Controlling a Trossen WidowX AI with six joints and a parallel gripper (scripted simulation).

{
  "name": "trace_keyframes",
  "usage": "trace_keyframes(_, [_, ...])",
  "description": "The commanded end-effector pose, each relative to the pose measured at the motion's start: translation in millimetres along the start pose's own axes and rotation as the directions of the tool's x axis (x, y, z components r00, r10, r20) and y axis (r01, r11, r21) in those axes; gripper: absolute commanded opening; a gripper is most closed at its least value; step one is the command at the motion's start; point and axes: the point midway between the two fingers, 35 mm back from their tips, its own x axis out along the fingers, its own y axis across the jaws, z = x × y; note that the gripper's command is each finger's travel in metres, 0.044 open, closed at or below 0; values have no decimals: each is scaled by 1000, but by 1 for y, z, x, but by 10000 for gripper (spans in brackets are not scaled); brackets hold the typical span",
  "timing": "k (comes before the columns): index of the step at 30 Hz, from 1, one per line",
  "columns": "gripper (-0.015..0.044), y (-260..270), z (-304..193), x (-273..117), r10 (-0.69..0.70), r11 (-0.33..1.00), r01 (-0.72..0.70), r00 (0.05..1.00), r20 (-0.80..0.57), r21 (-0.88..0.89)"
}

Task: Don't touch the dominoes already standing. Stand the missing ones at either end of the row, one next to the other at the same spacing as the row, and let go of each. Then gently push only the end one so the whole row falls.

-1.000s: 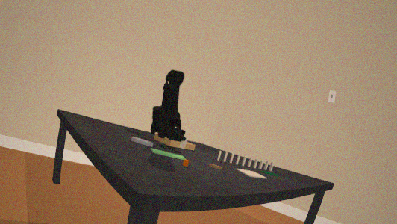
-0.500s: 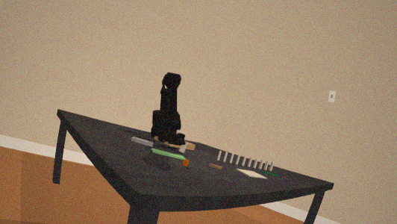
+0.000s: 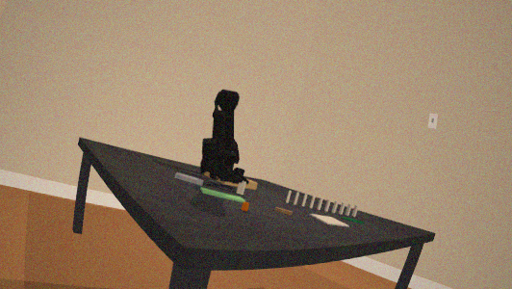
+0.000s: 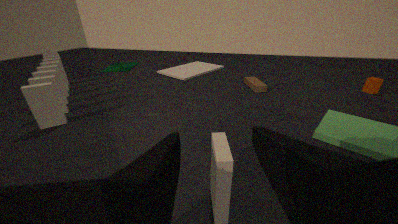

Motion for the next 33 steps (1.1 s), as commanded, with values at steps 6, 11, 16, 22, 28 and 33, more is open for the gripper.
trace_keyframes(6, [440, 0, 0, 0, -4, 1000, 4, 1000, -2, -5])
trace_keyframes(11, [440, -4, 22, -2, -2, 1000, 2, 1000, -1, -4])
trace_keyframes(16, [440, -3, 47, -5, 0, 1000, 0, 1000, 0, -2])
trace_keyframes(22, [440, -27, 40, 11, -37, 972, 57, 995, -94, 228])
trace_keyframes(28, [440, -59, 24, 48, -57, 719, 307, 920, -388, 623])
trace_keyframes(33, [440, -58, 23, 62, -17, 437, 598, 753, -658, 672])
